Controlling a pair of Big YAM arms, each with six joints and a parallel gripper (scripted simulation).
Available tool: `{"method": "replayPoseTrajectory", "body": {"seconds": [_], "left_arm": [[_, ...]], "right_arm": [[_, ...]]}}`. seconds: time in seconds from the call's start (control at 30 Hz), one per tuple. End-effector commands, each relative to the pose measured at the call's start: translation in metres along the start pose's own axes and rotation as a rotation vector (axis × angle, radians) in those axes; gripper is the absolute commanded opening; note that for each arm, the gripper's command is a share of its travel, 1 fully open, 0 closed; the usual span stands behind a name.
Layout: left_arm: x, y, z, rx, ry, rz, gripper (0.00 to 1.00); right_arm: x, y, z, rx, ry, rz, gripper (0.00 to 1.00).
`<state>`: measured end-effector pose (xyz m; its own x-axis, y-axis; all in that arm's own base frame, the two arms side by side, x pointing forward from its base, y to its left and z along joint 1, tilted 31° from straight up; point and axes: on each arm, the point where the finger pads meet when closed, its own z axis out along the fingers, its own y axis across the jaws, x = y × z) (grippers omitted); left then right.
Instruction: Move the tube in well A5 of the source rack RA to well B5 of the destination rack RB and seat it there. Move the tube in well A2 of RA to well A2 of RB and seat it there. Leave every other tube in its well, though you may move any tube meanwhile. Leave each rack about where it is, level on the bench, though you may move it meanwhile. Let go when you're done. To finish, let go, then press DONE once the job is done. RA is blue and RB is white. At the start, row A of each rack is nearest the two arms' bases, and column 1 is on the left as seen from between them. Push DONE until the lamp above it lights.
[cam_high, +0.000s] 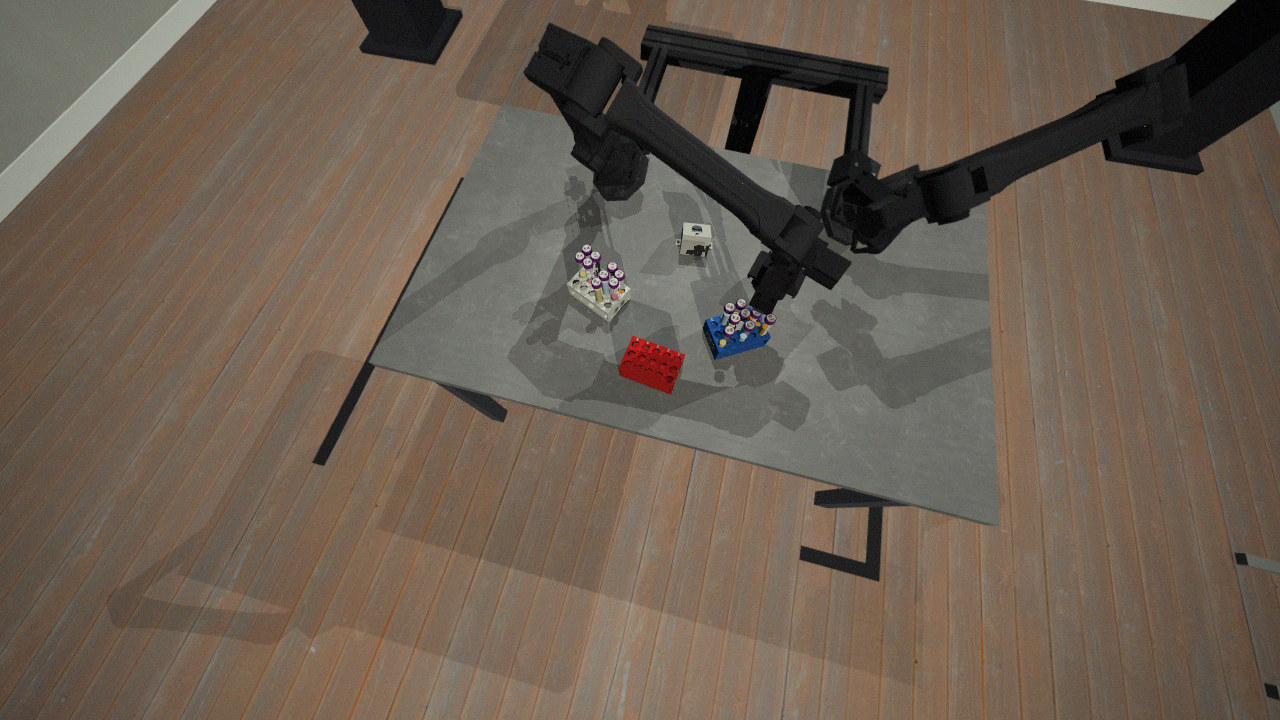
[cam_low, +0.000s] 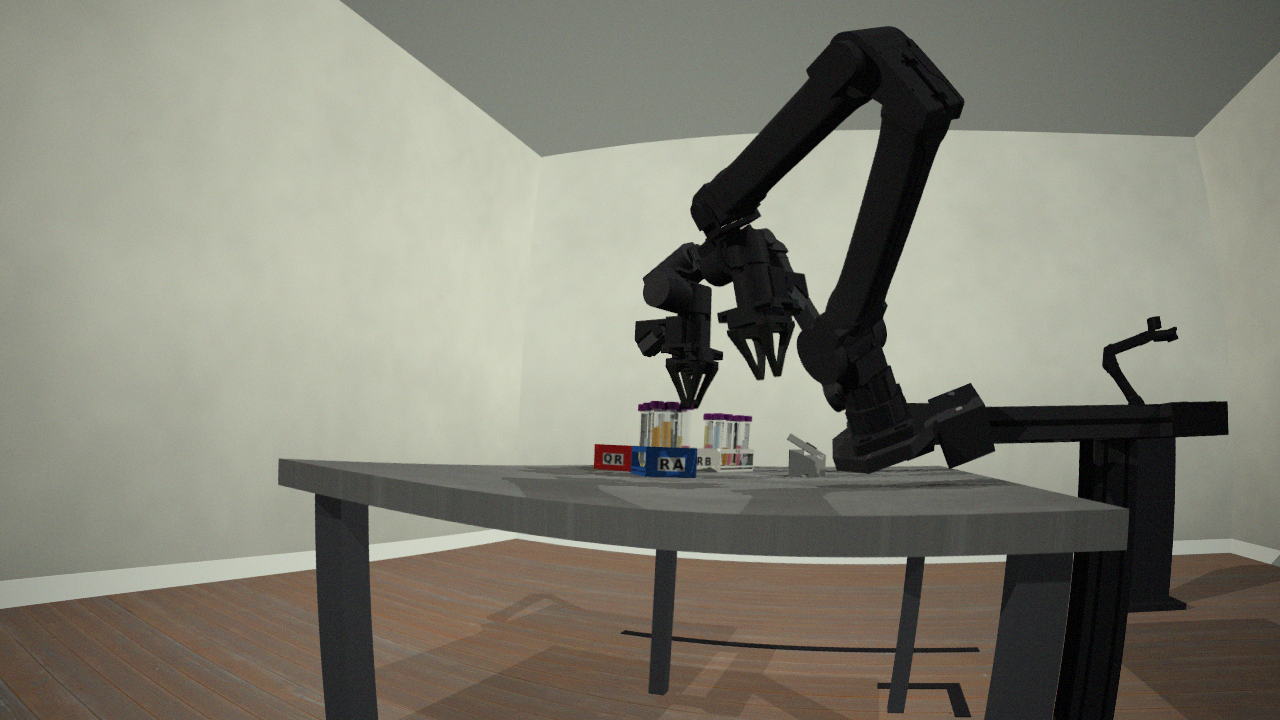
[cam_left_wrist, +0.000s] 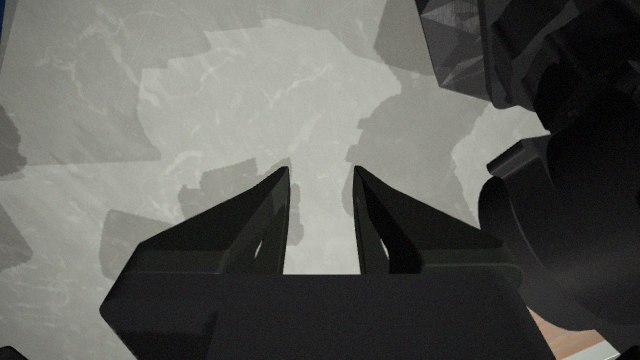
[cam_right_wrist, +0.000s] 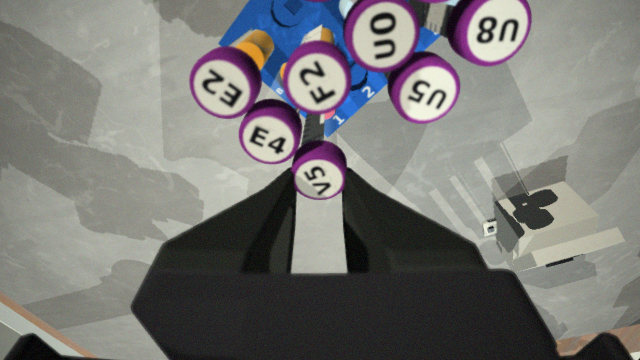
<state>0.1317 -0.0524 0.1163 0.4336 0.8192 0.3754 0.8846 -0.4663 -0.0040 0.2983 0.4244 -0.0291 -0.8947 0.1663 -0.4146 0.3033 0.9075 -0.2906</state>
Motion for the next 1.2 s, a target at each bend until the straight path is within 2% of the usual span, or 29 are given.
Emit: {"method": "replayPoseTrajectory", "body": {"seconds": [0.0,0.73,0.77,1.17], "left_arm": [[0.0007,0.0079,-0.0095,-0.024,-0.009,-0.009,0.30],[0.0007,0.0079,-0.0095,-0.024,-0.009,-0.009,0.30],[0.0007,0.0079,-0.0095,-0.024,-0.009,-0.009,0.30],[0.0007,0.0079,-0.0095,-0.024,-0.009,-0.009,0.30]], "right_arm": [[-0.0004,-0.0060,0.0153,0.036,0.007,-0.013,0.00],[-0.0004,-0.0060,0.0153,0.036,0.007,-0.013,0.00],[-0.0004,-0.0060,0.0153,0.036,0.007,-0.013,0.24],[-0.0004,-0.0060,0.0153,0.036,0.007,-0.013,0.24]]}}
